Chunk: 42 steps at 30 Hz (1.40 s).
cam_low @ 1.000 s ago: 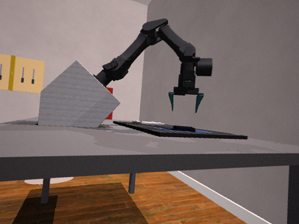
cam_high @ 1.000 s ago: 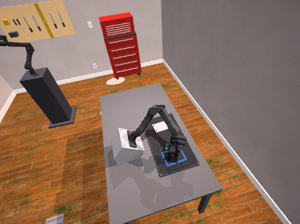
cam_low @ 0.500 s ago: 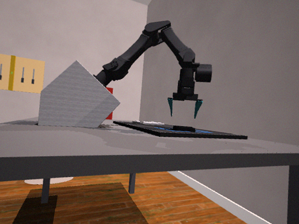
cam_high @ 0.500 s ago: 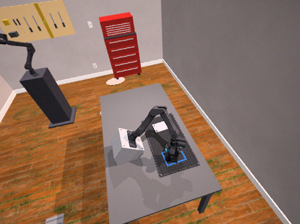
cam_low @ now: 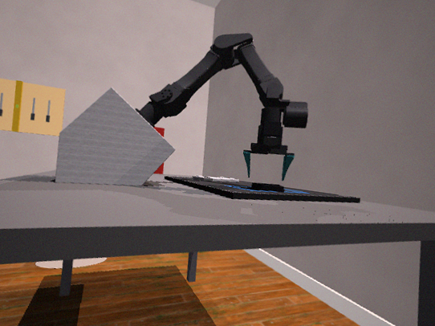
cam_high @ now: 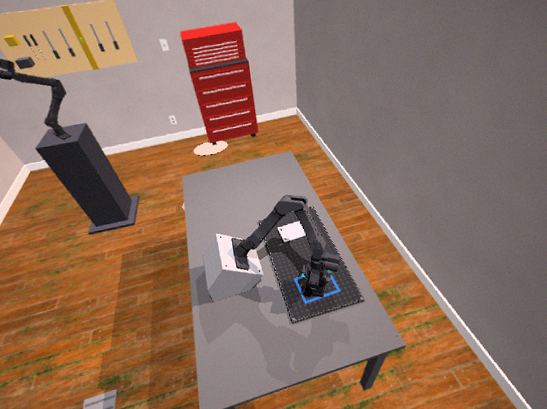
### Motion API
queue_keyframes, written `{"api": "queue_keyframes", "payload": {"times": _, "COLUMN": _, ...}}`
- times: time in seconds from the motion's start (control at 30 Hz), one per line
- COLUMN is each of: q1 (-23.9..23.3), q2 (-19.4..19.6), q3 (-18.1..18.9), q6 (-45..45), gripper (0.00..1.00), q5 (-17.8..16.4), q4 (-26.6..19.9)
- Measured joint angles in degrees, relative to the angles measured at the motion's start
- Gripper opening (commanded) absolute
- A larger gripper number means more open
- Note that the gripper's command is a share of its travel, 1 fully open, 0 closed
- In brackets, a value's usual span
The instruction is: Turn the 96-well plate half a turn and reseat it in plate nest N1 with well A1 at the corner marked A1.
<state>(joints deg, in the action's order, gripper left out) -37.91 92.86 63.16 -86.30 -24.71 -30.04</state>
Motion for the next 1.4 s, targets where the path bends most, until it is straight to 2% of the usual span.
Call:
{"api": "queue_keyframes", "payload": {"times": 0.73, "q1": 2.03, "q2": 4.33, "q3": -0.68, "q6": -2.05, "gripper": 1.0, "q5": 1.16, "q4": 6.32}}
{"api": "queue_keyframes", "payload": {"times": 1.23, "q1": 1.99, "q2": 4.33, "q3": -0.66, "q6": -2.19, "gripper": 1.0, "q5": 1.31, "q4": 6.62}}
{"api": "queue_keyframes", "payload": {"times": 1.27, "q1": 1.99, "q2": 4.33, "q3": -0.66, "q6": -2.19, "gripper": 0.0, "q5": 1.31, "q4": 6.62}}
{"api": "queue_keyframes", "payload": {"times": 1.4, "q1": 1.99, "q2": 4.33, "q3": -0.66, "q6": -2.21, "gripper": 0.0, "q5": 1.33, "q4": 6.64}}
